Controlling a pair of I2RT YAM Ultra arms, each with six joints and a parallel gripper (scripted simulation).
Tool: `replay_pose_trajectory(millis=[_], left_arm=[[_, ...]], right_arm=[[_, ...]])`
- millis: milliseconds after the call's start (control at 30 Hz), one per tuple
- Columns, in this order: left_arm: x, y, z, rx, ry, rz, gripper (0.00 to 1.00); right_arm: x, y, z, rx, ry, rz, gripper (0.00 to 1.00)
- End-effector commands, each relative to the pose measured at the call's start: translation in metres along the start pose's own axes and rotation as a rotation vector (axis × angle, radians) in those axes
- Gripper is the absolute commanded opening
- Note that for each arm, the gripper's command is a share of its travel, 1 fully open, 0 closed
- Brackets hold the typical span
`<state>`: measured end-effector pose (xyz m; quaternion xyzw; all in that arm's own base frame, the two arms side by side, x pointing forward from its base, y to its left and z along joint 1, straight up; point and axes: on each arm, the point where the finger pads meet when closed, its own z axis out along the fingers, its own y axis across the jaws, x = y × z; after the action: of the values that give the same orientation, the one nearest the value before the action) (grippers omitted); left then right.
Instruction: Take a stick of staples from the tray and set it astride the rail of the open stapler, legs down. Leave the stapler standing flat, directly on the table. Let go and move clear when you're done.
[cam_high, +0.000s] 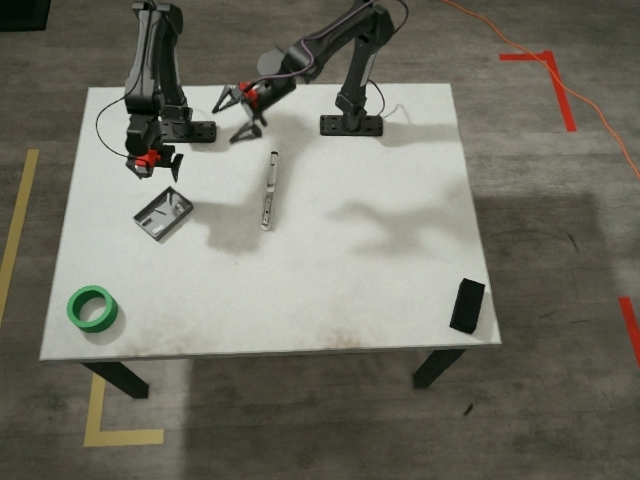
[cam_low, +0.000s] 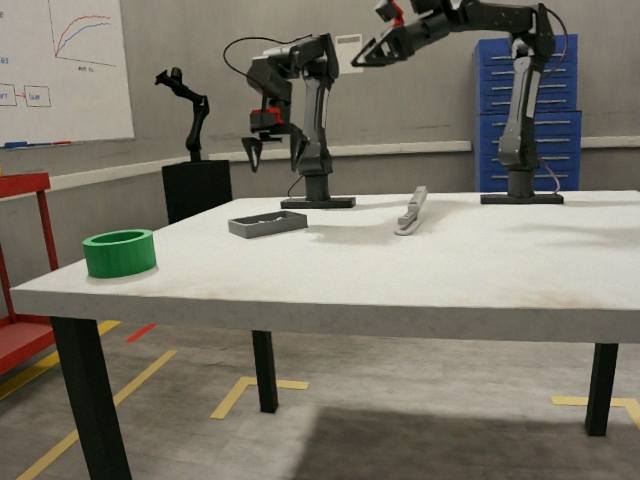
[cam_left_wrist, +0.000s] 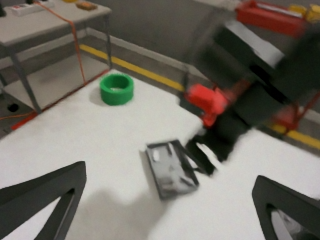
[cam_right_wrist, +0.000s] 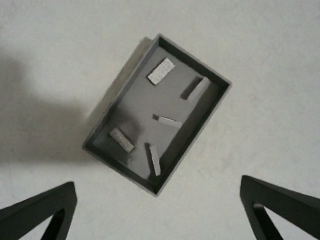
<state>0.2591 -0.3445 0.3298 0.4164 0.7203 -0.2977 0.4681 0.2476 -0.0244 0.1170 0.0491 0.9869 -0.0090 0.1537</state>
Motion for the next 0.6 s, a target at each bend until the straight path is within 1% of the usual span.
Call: replay_pose_trajectory(millis=[0,167,233,400,567], left_arm=[[0.039,-0.030,-0.029,-0.046,0.085,0.051,1.00],[0.068,-0.060,-0.049,-0.009,0.118,0.102,1.00],[0.075,-0.066,-0.054,0.003,0.123,0.116,1.00],[0.076,-0.075,-0.058,0.028,0.108,0.125,1.00],[0.076,-0.075,-0.058,0.031,0.107,0.125,1.00]], right_arm=[[-0.008,0.000,-0.005,-0.039,-0.005,-0.023,1.00],[-0.009,-0.001,-0.006,-0.037,-0.009,-0.018,1.00],[-0.009,-0.001,-0.006,-0.037,-0.009,-0.018,1.00],[-0.009,-0.002,-0.006,-0.034,-0.008,-0.018,1.00],[-0.009,-0.002,-0.006,-0.033,-0.008,-0.016,1.00]])
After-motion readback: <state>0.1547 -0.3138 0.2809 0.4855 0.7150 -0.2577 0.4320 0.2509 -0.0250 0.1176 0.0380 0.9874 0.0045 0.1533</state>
